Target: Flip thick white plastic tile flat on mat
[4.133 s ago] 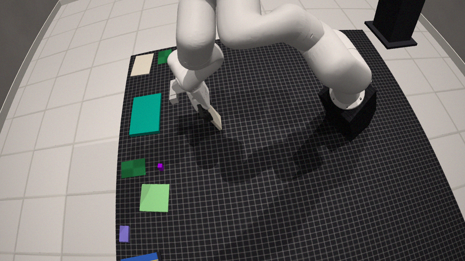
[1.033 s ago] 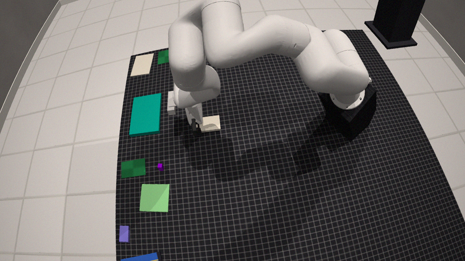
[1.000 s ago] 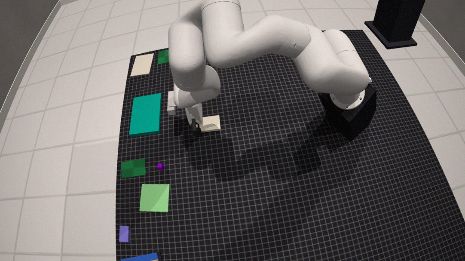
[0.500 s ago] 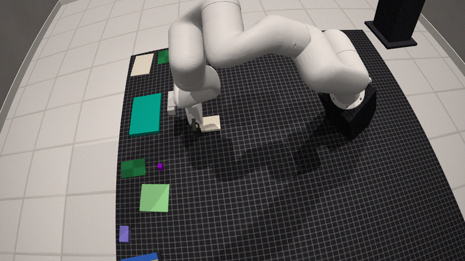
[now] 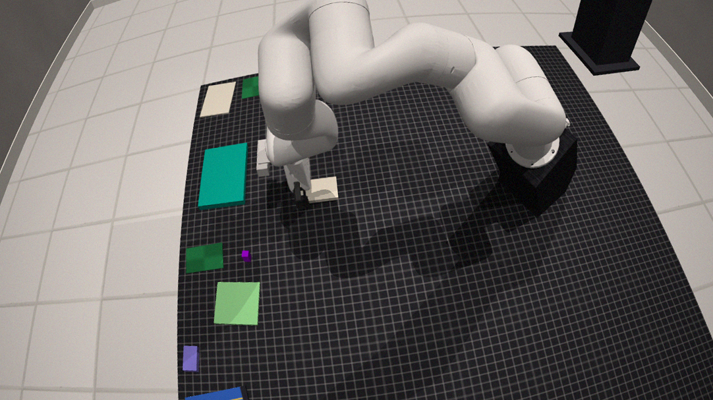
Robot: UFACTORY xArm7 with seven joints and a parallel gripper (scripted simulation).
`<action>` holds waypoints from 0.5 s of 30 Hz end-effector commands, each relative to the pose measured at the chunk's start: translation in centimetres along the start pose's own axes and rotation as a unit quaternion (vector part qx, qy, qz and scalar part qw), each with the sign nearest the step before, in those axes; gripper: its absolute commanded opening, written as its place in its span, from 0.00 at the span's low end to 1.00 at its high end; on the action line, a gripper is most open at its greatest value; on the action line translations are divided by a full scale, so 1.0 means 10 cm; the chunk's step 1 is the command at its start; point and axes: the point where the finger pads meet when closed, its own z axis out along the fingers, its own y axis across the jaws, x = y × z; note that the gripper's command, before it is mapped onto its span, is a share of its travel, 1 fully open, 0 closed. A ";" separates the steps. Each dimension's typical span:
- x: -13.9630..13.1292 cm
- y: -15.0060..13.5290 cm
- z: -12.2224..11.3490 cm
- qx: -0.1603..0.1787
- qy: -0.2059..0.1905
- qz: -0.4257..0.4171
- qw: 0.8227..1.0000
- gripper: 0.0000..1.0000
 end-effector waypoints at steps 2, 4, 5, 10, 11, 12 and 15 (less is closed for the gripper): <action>0.01 0.01 -0.01 -0.001 0.001 0.000 1.000 1.00; 0.01 0.01 -0.02 -0.001 0.001 0.000 1.000 1.00; 0.01 0.01 -0.02 -0.001 0.001 0.000 1.000 1.00; 0.01 0.01 -0.05 -0.001 0.001 0.000 1.000 1.00; 0.01 0.01 -0.06 -0.001 0.001 0.000 1.000 1.00; 0.01 0.01 -0.06 -0.001 0.001 0.000 1.000 1.00; 0.01 0.01 -0.09 -0.001 0.001 0.000 1.000 1.00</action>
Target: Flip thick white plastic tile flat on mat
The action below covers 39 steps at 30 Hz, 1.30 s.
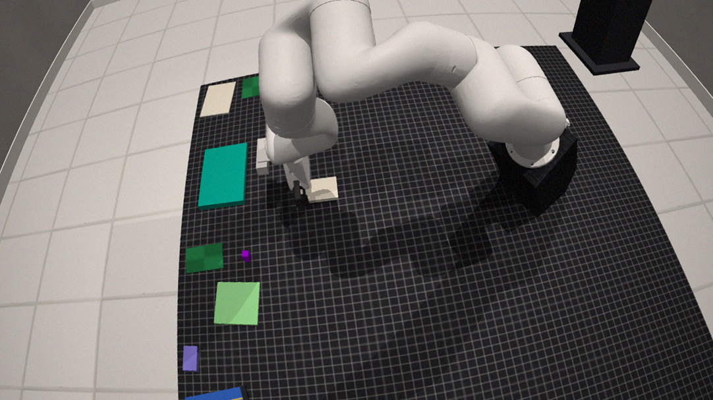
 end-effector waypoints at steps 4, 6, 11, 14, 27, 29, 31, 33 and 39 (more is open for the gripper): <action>0.01 0.01 -0.07 -0.001 0.001 0.000 1.000 1.00; 0.01 0.01 -0.10 -0.001 0.001 0.000 1.000 1.00; 0.01 0.01 -0.19 -0.001 0.001 0.000 1.000 1.00; 0.01 0.01 -0.25 -0.001 0.001 0.000 1.000 1.00; 0.01 0.01 -0.44 -0.001 0.001 0.000 1.000 1.00; 0.01 0.01 -0.47 -0.001 0.001 0.000 1.000 1.00; 0.01 0.01 -0.49 -0.001 0.001 0.000 1.000 1.00; 0.01 0.01 -0.52 -0.001 0.001 0.000 1.000 1.00; 0.01 0.01 -0.55 -0.001 0.001 0.000 1.000 1.00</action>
